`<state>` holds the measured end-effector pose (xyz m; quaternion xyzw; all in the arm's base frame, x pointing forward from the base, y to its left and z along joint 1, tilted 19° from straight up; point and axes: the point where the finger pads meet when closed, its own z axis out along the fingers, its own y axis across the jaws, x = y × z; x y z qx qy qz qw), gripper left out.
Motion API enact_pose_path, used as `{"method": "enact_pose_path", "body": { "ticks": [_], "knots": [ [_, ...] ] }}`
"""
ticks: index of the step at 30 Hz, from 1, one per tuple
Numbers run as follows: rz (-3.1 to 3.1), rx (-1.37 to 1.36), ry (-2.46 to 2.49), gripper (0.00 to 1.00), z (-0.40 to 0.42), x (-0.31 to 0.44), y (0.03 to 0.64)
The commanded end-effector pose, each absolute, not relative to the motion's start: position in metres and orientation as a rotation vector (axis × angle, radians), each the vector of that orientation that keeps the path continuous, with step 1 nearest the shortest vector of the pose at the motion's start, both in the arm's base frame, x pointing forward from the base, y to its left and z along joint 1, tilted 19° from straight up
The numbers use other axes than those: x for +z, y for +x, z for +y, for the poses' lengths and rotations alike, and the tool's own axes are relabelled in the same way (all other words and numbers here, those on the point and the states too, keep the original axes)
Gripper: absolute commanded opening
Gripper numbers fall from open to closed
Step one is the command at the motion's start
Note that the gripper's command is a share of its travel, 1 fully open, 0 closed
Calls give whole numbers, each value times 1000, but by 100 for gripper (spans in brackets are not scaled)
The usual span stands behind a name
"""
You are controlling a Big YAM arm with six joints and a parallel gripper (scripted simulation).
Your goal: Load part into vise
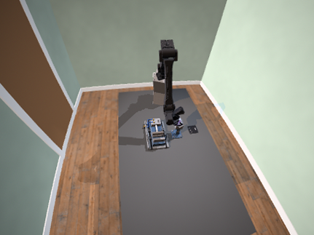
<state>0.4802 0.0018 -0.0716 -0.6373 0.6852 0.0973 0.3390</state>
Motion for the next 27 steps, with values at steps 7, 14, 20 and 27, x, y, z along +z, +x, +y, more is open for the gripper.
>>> {"method": "enact_pose_path", "body": {
  "ticks": [7,14,20,27],
  "knots": [
    [1763,240,-1664,0,9,-55,486],
    [1765,237,-1664,0,9,-56,485],
    [1765,217,-1668,0,8,-56,488],
    [1775,201,-1673,0,7,-57,488]
  ]
}}
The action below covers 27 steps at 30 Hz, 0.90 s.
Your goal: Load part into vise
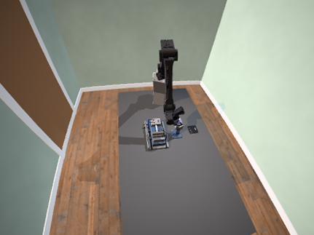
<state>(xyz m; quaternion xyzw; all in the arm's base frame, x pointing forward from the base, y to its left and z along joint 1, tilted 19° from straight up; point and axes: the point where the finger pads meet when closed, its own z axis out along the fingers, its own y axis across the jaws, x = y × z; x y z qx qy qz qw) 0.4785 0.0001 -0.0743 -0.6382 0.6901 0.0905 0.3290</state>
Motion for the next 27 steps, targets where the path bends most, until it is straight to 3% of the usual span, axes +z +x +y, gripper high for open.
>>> {"method": "enact_pose_path", "body": {
  "ticks": [1,27],
  "knots": [
    [1776,195,-1675,0,6,-58,489],
    [1905,47,-1736,0,6,-59,489]
  ]
}}
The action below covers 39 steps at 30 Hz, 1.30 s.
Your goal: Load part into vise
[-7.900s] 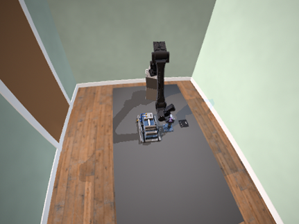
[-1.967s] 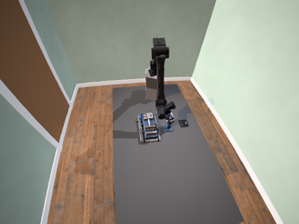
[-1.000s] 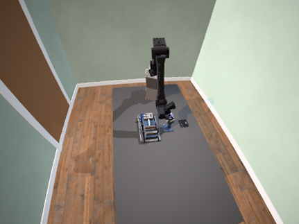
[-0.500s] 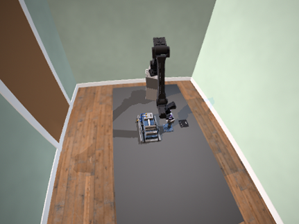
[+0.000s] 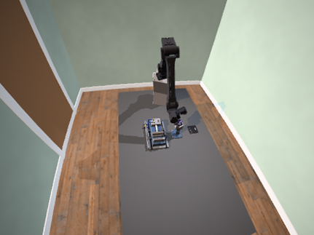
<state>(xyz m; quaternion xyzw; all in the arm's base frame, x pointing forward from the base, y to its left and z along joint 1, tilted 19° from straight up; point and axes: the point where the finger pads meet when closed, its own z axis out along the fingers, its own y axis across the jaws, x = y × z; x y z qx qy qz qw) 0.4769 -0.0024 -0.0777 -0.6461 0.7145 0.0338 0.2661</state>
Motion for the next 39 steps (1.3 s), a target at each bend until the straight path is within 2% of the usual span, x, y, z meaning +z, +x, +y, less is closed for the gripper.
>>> {"method": "enact_pose_path", "body": {
  "ticks": [1,39],
  "knots": [
    [1905,47,-1736,0,6,-59,489],
    [2163,-302,-1839,0,8,-53,495]
  ]
}}
